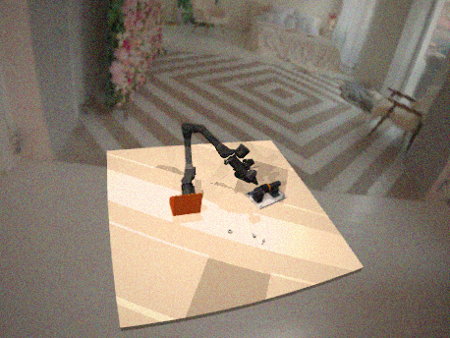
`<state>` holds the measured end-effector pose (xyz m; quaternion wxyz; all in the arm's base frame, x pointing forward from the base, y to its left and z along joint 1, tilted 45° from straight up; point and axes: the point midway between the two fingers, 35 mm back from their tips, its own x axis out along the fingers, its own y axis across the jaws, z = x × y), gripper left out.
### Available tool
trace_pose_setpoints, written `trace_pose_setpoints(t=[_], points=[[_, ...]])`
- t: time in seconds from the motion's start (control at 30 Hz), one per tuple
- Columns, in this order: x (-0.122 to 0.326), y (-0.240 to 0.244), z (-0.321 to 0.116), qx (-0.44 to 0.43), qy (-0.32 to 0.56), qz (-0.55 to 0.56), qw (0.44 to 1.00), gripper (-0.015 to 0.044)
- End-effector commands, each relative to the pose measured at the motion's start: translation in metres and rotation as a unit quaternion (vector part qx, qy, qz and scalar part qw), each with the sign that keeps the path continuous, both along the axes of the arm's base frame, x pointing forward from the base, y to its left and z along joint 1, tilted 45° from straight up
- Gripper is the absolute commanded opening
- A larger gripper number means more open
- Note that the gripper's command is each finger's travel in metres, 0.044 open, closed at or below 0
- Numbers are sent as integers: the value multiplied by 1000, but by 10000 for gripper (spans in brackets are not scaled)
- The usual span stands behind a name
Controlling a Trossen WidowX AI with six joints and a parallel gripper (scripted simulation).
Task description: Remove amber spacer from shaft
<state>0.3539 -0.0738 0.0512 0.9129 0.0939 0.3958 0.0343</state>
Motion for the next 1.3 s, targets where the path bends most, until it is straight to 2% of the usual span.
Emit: trace_pose_setpoints(t=[0.0,1.27], points=[[1,26,-53,265,-96,83,956,440],[0,27,-55,278,-100,89,951,440]])
